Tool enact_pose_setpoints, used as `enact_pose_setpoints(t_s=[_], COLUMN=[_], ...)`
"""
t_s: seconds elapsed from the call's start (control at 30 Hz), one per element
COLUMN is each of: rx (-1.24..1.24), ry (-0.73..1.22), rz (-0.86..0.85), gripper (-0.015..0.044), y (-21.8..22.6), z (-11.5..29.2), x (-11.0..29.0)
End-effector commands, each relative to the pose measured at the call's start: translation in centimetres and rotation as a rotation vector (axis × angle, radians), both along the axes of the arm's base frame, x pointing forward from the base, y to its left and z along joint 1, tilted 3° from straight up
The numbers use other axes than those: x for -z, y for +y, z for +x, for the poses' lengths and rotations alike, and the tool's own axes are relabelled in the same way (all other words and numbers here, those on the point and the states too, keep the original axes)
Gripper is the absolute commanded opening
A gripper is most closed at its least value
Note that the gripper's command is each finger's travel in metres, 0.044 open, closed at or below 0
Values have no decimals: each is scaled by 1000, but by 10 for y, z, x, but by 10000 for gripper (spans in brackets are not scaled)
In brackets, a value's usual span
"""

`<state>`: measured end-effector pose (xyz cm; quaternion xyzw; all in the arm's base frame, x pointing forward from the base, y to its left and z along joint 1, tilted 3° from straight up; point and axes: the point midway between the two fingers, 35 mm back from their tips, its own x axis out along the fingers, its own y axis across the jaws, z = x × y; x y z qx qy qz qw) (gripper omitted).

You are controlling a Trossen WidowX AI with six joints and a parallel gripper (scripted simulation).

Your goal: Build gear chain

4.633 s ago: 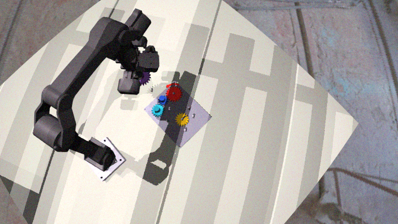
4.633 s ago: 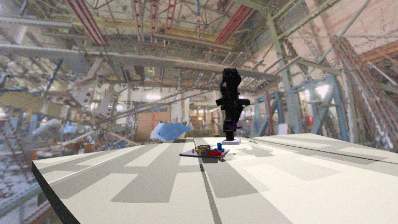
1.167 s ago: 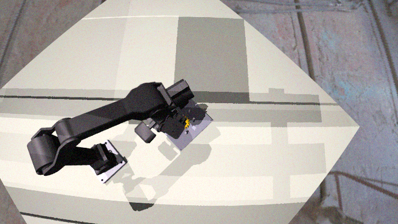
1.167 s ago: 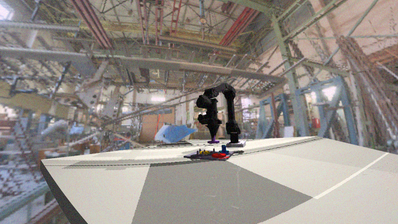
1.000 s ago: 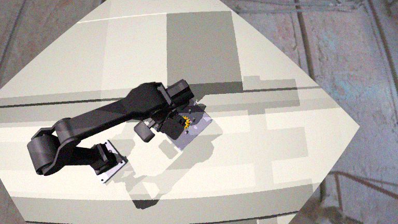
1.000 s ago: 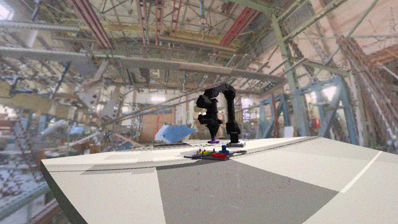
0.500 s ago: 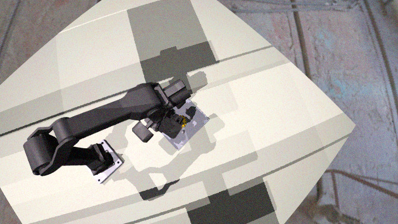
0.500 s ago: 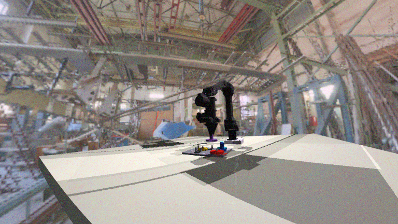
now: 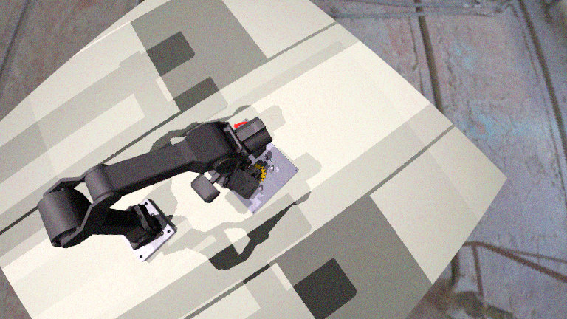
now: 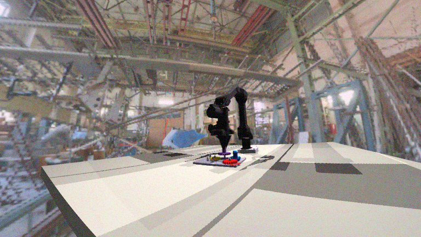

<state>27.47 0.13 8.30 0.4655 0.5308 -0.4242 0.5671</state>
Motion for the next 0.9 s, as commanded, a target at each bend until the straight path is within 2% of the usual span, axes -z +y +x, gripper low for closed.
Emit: enact_pose_setpoints(t_s=[0.0, 0.37, 0.87], rx=[58, 209, -17], ry=[4, 7, 3], rz=[7, 19, 2], gripper=[0, 0, 0], y=[1, 0, 1], z=[-1, -1, -1], x=[7, 12, 17])
